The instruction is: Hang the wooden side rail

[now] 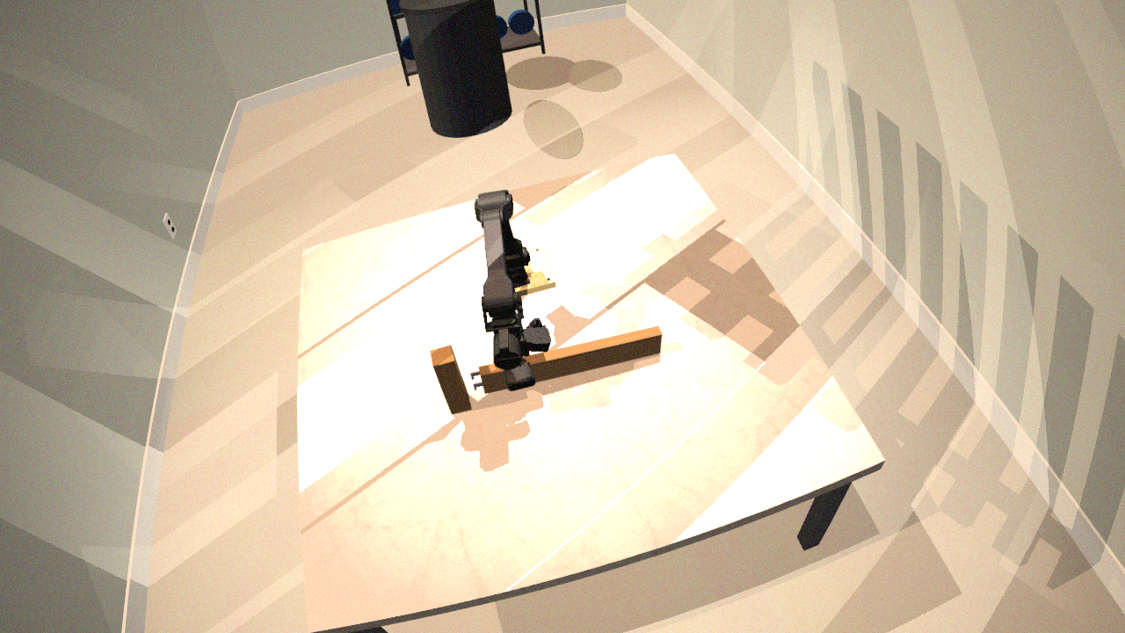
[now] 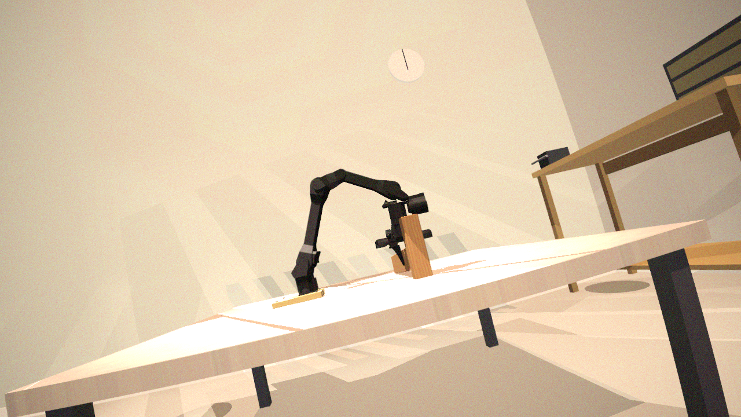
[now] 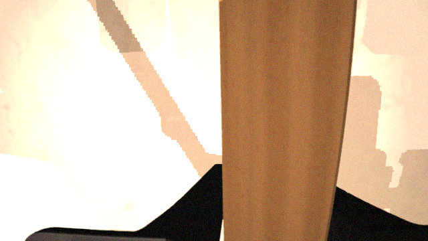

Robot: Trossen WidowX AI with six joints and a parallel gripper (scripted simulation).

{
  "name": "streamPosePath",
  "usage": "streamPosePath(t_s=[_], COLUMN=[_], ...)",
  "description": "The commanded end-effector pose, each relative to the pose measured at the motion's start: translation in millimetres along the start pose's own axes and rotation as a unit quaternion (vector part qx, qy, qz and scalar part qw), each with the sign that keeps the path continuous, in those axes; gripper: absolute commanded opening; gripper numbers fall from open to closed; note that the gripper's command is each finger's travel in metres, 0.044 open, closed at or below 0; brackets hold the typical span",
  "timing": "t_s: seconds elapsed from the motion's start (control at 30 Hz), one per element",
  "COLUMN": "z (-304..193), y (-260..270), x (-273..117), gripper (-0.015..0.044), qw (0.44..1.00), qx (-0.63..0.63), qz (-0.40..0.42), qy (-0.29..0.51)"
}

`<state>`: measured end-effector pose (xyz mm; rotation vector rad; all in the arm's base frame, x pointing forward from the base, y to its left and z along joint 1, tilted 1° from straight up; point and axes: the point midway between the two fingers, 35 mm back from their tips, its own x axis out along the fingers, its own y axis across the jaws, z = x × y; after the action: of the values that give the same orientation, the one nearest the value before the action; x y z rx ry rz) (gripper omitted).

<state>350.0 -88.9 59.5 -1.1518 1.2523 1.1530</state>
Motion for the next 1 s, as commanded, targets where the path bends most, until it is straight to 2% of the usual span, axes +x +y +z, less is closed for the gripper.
streamPosePath(t_s=[0.0,0.97], z=[-0.2,-0.8], y=[-3.5,-4.2], x=[-8.0,-10.9], gripper=[0.0000,0.0000], qw=[1.000,1.000], qx=[-0.001,-0.001], qz=[-0.011,-0.011], qy=[0.000,0.000])
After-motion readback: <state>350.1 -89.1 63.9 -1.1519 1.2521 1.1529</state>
